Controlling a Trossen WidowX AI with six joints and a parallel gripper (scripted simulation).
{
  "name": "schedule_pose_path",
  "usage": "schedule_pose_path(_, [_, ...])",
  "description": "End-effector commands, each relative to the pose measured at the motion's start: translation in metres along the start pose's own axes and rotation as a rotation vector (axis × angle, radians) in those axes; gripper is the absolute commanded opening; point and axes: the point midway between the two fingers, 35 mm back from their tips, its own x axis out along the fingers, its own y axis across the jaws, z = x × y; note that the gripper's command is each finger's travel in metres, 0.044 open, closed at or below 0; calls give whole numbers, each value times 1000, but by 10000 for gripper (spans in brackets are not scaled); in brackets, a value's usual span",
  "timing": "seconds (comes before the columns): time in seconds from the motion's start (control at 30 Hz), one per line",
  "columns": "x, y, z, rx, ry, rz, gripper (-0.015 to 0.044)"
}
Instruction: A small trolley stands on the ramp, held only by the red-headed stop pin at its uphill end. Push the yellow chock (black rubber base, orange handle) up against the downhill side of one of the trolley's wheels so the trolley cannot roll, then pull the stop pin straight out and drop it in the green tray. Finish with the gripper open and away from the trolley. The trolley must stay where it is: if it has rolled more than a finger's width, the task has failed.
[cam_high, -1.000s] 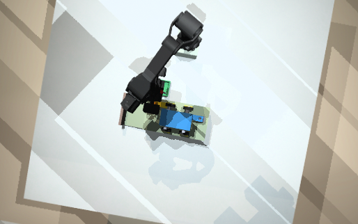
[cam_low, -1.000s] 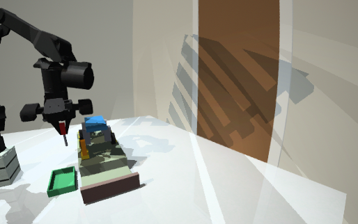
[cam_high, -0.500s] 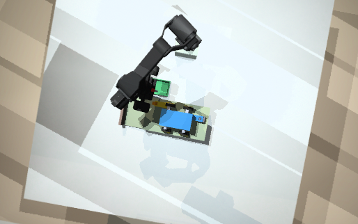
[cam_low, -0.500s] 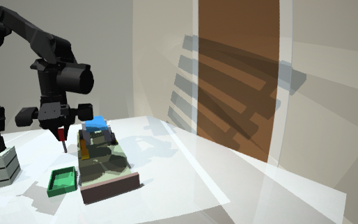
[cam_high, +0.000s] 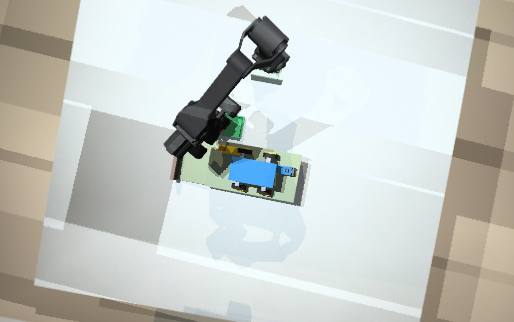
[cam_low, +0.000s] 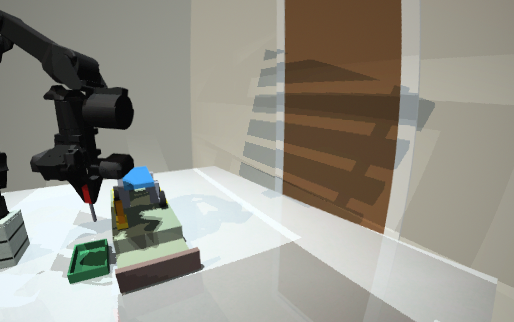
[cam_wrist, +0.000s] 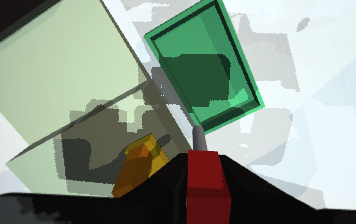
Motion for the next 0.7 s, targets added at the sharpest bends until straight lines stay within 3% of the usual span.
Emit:
schedule_pose_path(0.0, [0,-2,-1,103,-20,15,0])
schedule_pose_path(0.67, [0,-3,-5,721,-98,99,0])
